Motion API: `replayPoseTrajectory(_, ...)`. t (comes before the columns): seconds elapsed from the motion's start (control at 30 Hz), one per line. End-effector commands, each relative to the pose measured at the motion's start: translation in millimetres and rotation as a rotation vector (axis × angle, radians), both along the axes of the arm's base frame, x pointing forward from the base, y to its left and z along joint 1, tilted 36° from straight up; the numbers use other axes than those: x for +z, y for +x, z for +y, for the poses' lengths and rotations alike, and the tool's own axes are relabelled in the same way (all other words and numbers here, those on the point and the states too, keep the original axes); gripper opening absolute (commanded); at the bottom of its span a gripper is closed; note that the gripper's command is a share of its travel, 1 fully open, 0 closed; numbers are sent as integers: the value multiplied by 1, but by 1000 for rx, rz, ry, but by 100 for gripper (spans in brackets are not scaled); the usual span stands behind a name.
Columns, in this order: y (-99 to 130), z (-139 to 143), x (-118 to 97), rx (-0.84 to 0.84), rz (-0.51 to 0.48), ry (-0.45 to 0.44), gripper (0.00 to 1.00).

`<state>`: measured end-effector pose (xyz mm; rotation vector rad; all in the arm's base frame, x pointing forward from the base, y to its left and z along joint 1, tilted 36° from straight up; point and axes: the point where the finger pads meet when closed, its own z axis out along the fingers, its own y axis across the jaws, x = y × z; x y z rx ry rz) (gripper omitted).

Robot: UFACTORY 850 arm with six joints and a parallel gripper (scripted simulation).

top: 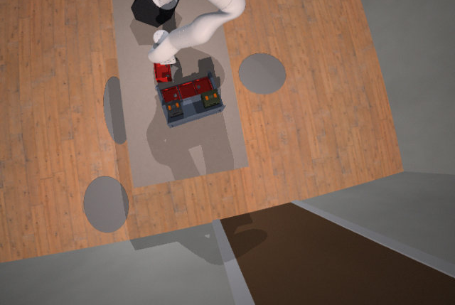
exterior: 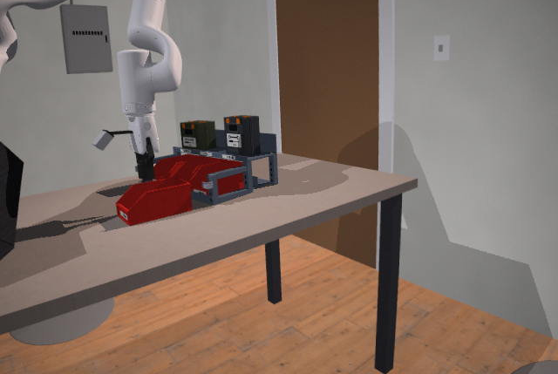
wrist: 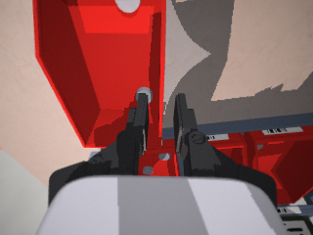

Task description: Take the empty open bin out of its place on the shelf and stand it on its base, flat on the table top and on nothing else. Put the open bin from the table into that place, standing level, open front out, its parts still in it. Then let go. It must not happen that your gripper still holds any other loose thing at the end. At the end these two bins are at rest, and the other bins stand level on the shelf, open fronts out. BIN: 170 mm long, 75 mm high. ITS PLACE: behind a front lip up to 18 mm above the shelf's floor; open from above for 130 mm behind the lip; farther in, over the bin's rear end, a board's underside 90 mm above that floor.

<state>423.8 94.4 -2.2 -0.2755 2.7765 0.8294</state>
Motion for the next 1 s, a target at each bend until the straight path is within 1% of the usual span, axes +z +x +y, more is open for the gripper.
replayPoseTrajectory(0.0, 0, 0, 0, 0, -1, 0, 26)
replayPoseTrajectory(0.5, 1, 0, -1, 0, -1, 0, 26)
replayPoseTrajectory(0.97, 3, 7, -10, 0, -1, 0, 26)
